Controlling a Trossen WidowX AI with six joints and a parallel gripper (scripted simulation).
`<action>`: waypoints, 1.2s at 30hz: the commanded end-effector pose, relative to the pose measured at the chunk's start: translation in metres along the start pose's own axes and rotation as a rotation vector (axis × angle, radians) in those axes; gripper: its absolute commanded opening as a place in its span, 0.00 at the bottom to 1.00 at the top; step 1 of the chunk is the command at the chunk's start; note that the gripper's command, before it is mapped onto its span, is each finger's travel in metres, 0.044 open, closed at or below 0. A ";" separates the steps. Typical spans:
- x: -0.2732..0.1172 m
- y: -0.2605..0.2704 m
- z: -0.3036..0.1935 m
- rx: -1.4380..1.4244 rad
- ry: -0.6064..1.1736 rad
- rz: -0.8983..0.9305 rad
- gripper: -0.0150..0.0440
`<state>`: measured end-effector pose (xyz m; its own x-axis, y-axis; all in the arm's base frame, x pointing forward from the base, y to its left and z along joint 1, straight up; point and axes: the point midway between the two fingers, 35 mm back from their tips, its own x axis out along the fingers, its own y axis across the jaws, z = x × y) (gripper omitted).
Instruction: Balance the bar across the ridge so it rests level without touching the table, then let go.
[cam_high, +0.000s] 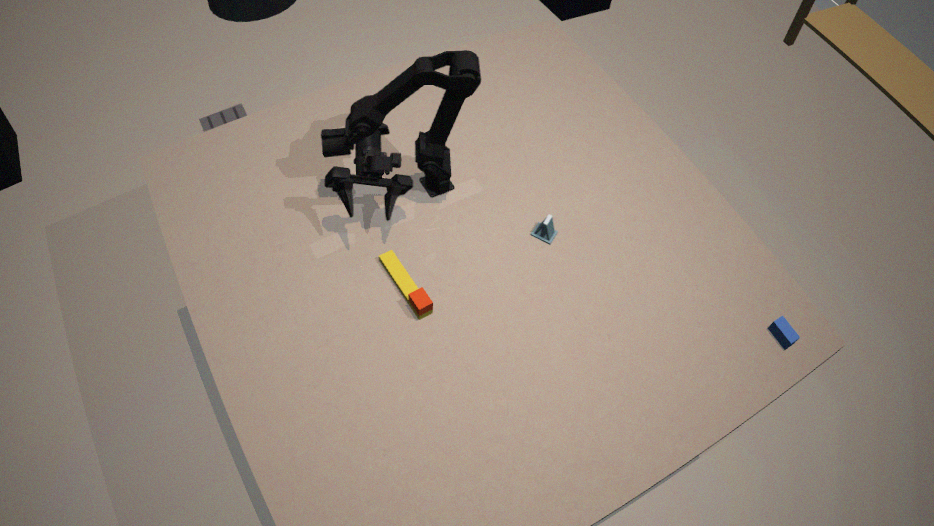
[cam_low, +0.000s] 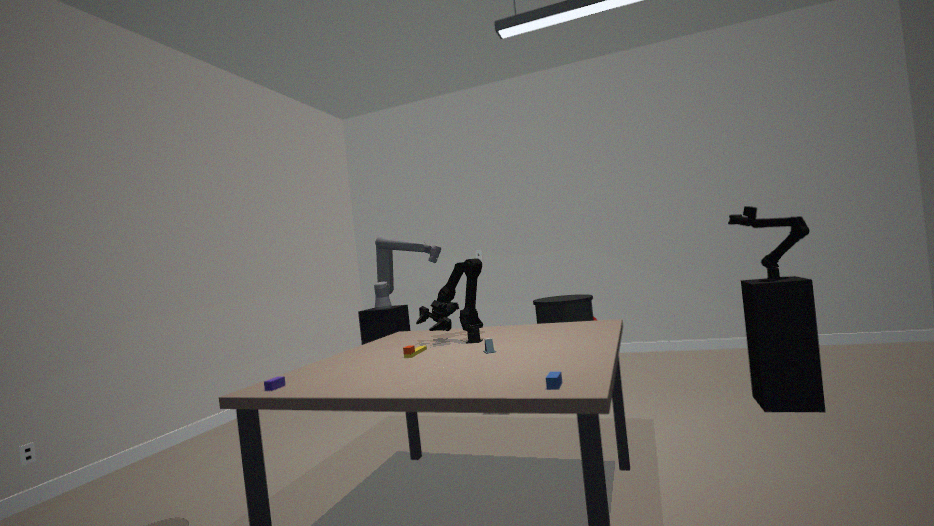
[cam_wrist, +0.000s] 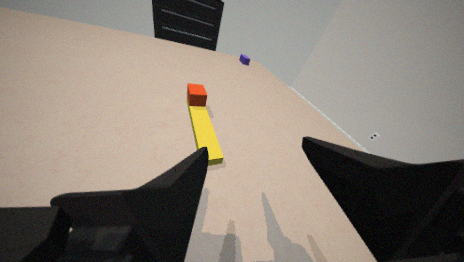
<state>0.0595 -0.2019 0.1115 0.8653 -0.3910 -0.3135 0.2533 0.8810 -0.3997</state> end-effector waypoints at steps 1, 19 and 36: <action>0.000 0.000 0.000 0.004 0.001 0.002 0.89; 0.016 0.003 0.003 0.448 0.119 0.173 0.79; 0.031 0.007 0.007 0.855 0.315 0.267 0.79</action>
<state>0.0877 -0.2047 0.1046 0.8309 -0.1236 -0.5426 0.3713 0.8494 0.3751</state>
